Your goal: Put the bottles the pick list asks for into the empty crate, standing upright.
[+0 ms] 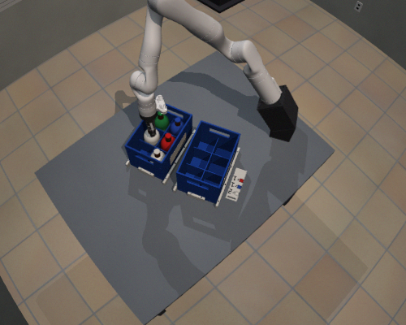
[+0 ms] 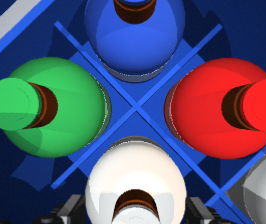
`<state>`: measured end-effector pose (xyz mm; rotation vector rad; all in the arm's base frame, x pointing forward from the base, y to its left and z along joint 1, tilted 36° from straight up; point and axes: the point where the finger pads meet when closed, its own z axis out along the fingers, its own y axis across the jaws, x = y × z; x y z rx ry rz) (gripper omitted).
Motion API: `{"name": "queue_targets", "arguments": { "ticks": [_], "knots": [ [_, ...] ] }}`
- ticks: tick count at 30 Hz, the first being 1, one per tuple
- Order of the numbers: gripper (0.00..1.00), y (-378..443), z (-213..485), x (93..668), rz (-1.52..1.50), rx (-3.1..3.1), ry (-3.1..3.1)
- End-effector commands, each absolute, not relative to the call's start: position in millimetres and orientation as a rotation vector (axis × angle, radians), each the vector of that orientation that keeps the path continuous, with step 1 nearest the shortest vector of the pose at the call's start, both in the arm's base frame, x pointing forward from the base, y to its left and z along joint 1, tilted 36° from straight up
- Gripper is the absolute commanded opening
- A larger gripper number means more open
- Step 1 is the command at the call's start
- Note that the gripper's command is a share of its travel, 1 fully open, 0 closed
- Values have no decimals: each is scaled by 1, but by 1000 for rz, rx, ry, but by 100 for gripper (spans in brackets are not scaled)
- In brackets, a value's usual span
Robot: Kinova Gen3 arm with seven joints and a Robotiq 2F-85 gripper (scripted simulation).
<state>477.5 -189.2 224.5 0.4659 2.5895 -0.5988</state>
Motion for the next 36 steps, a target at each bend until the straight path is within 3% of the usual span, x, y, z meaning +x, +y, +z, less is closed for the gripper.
{"name": "queue_targets", "arguments": {
  "ticks": [1, 4, 5, 36],
  "knots": [
    [67, -189, 225, 478, -598, 465, 2589],
    [67, -189, 225, 478, -598, 465, 2589],
    [48, -187, 228, 477, -598, 465, 2589],
    [43, -187, 228, 476, -598, 465, 2589]
  ]
}}
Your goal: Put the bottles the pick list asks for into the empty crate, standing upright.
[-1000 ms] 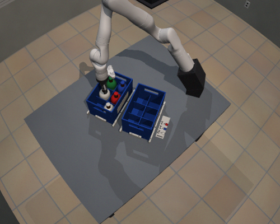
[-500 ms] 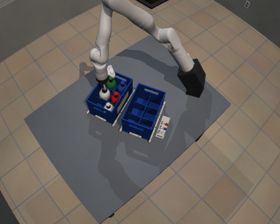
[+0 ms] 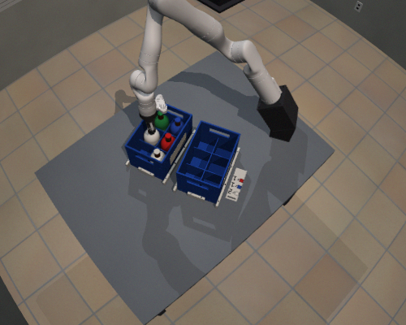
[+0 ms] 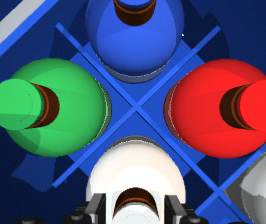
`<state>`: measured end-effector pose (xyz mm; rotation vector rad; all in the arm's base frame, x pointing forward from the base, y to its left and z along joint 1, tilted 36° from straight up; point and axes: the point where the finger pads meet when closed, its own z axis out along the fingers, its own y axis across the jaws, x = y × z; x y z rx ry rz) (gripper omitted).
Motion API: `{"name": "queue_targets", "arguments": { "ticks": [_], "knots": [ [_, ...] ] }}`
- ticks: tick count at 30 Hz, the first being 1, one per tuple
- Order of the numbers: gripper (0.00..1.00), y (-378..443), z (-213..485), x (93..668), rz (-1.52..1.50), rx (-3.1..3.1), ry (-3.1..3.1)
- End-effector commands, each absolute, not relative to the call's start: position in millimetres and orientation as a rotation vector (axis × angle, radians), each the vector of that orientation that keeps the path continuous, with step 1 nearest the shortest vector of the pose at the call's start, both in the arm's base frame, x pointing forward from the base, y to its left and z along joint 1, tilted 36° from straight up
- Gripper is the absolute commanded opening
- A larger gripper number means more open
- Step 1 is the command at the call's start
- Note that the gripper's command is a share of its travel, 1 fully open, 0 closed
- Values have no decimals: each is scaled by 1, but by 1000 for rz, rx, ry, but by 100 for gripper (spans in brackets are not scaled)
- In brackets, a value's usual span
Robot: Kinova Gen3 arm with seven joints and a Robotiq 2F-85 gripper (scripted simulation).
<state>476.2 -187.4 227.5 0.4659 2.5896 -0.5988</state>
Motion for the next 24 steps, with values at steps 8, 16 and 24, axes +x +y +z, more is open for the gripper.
{"name": "queue_targets", "arguments": {
  "ticks": [8, 16, 24],
  "knots": [
    [40, -187, 228, 476, -598, 465, 2589],
    [37, -187, 228, 476, -598, 465, 2589],
    [34, -187, 228, 477, -598, 465, 2589]
  ]
}}
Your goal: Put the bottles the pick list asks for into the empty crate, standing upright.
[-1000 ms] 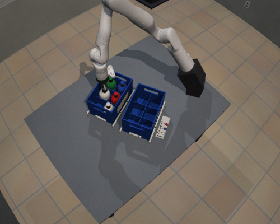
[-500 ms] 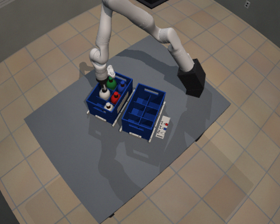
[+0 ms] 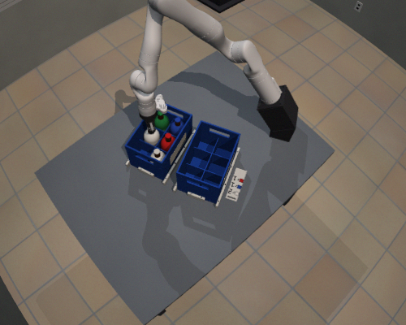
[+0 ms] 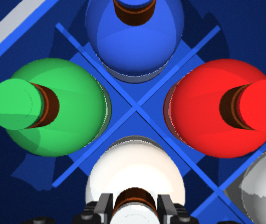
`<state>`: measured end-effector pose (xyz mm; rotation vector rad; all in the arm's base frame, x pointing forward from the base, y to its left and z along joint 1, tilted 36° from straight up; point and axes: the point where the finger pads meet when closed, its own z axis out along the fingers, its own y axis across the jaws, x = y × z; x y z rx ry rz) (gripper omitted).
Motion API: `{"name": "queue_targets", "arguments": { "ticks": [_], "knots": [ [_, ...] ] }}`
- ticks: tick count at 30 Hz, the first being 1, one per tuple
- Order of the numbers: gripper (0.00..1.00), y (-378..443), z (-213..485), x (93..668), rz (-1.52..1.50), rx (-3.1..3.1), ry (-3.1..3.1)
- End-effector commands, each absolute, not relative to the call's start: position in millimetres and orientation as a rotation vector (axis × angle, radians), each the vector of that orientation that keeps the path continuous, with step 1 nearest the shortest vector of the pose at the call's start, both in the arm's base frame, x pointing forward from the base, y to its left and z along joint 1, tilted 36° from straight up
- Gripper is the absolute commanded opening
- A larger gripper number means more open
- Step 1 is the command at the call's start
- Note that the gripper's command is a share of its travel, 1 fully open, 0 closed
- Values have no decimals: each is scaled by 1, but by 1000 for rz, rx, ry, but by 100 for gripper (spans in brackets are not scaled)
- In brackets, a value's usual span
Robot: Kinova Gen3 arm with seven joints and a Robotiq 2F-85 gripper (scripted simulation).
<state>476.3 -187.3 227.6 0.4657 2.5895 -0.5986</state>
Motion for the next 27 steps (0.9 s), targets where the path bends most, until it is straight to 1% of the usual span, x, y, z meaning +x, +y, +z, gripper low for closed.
{"name": "queue_targets", "arguments": {
  "ticks": [1, 27],
  "knots": [
    [34, -187, 228, 477, -598, 465, 2589],
    [33, -185, 231, 475, -598, 465, 2589]
  ]
}}
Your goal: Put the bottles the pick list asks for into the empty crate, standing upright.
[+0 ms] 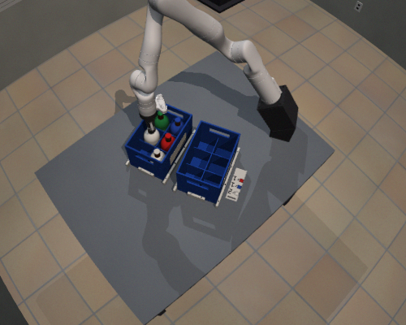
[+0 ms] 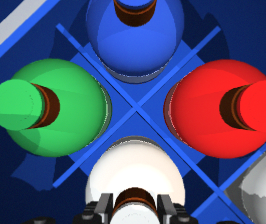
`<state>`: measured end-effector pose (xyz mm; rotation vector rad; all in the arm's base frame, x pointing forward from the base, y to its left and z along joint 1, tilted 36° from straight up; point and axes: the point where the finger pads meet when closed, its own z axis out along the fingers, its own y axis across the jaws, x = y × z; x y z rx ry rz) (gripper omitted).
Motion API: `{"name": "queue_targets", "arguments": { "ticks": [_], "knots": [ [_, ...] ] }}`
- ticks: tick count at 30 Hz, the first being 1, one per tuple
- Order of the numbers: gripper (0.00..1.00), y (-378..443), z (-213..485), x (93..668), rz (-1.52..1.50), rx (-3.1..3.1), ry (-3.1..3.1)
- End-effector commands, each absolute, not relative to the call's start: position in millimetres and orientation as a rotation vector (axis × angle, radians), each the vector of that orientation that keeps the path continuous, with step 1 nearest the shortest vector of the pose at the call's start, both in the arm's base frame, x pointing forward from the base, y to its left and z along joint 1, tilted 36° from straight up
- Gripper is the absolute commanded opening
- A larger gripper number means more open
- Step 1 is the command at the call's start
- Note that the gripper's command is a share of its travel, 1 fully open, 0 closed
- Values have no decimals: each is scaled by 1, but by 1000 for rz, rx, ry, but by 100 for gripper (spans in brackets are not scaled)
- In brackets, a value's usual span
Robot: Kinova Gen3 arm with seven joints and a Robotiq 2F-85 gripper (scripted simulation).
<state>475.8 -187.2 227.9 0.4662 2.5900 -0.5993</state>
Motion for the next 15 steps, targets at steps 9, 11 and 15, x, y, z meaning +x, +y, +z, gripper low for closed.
{"name": "queue_targets", "arguments": {
  "ticks": [9, 11, 15],
  "knots": [
    [10, -178, 243, 470, -598, 465, 2589],
    [10, -177, 246, 469, -598, 465, 2589],
    [10, -175, 248, 468, -598, 465, 2589]
  ]
}}
